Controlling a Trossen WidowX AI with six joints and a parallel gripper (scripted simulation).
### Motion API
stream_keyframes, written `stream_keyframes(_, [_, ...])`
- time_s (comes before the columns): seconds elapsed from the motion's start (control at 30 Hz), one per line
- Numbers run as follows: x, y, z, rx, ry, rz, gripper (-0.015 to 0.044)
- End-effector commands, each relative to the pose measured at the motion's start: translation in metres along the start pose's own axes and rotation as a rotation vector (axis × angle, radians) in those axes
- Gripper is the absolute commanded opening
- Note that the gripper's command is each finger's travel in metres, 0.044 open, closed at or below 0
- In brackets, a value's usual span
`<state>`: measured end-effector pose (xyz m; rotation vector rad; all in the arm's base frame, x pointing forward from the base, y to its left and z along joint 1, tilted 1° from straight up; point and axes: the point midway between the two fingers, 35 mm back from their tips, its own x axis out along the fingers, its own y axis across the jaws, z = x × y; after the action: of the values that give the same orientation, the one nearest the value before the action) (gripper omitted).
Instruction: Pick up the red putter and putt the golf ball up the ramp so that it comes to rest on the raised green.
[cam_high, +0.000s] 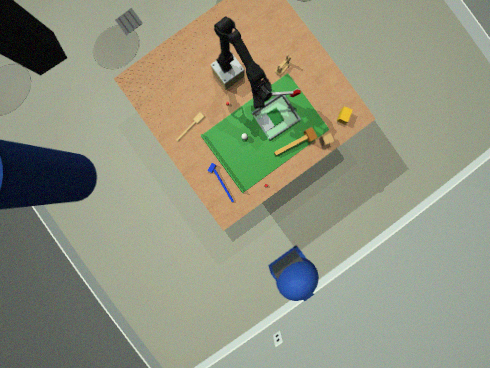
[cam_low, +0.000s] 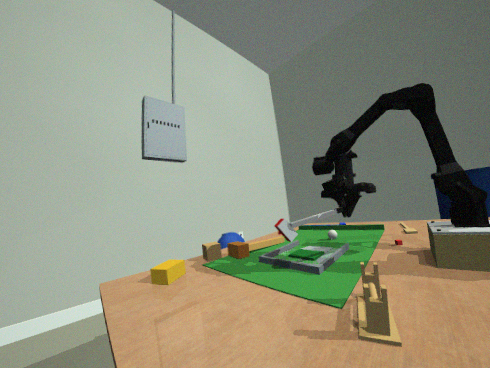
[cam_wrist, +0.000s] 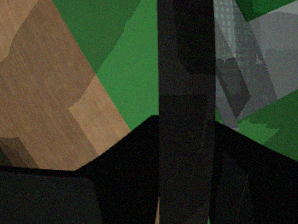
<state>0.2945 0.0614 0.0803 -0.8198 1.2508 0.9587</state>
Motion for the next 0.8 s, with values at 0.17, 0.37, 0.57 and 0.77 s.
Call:
stream_keyframes(0.17, [-0.013, -0.028, -0.045, 0.223, 0.023, -0.039, 0.0])
stream_keyframes(0.37, [-0.021, -0.039, -0.076, 0.362, 0.04, -0.059, 0.0])
stream_keyframes(0.57, [-0.028, -0.046, -0.108, 0.503, 0.057, -0.078, 0.0])
stream_keyframes(0.77, [-0.036, -0.051, -0.141, 0.64, 0.074, -0.093, 0.0])
